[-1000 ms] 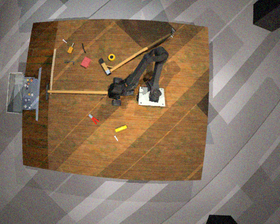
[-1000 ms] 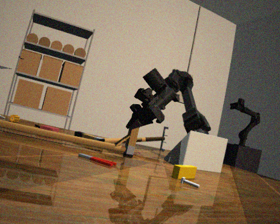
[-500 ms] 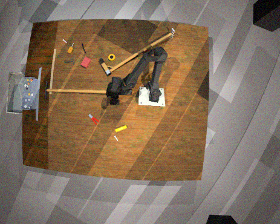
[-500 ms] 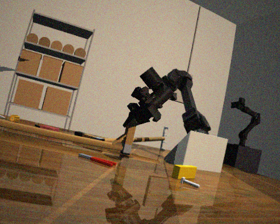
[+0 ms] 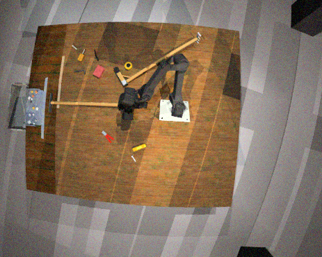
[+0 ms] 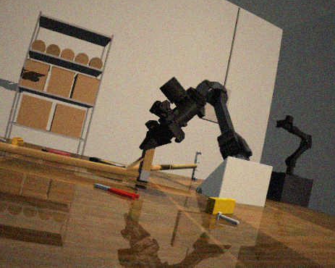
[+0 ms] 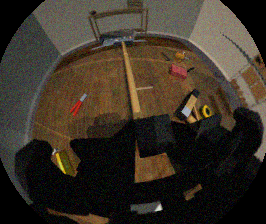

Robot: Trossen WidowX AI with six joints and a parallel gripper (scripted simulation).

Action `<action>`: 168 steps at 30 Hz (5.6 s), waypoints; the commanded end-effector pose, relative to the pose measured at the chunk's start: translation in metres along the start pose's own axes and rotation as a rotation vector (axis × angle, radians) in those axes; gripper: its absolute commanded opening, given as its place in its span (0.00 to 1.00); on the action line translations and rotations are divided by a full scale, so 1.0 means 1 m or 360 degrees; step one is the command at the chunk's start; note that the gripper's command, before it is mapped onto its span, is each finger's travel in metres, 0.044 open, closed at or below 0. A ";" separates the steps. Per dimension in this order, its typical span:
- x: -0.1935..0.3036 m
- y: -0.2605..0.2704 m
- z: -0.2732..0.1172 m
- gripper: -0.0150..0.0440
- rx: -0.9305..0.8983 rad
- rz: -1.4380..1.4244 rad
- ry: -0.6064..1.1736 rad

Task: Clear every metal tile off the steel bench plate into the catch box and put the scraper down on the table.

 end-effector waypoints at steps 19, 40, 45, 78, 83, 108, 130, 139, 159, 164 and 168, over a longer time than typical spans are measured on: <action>-0.031 -0.008 0.022 0.25 0.0000 0.0004 -0.0018; -0.055 -0.012 0.045 0.25 0.0008 0.0006 -0.0023; -0.059 -0.013 0.048 0.25 0.0008 0.0006 -0.0024; -0.098 -0.032 0.079 0.25 0.0012 0.0009 -0.0027; -0.105 -0.034 0.083 0.25 0.0013 0.0009 -0.0028; -0.136 -0.041 0.105 0.25 0.0015 0.0012 -0.0030; -0.160 -0.046 0.125 0.25 0.0017 0.0013 -0.0033; -0.169 -0.047 0.133 0.25 0.0018 0.0014 -0.0034; -0.169 -0.048 0.133 0.25 0.0023 0.0021 -0.0032; -0.166 -0.047 0.130 0.25 0.0023 0.0021 -0.0032; -0.163 -0.046 0.125 0.25 0.0022 0.0021 -0.0032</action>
Point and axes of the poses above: the point midway between the two fingers, 35 mm back from their tips, its own z axis out along the fingers, its own y axis across the jaws, x = y × z, the point moved 2 cm from there along -z, back along the fingers, and after that the axes turned 12 degrees about -z, right-handed, at the moved point
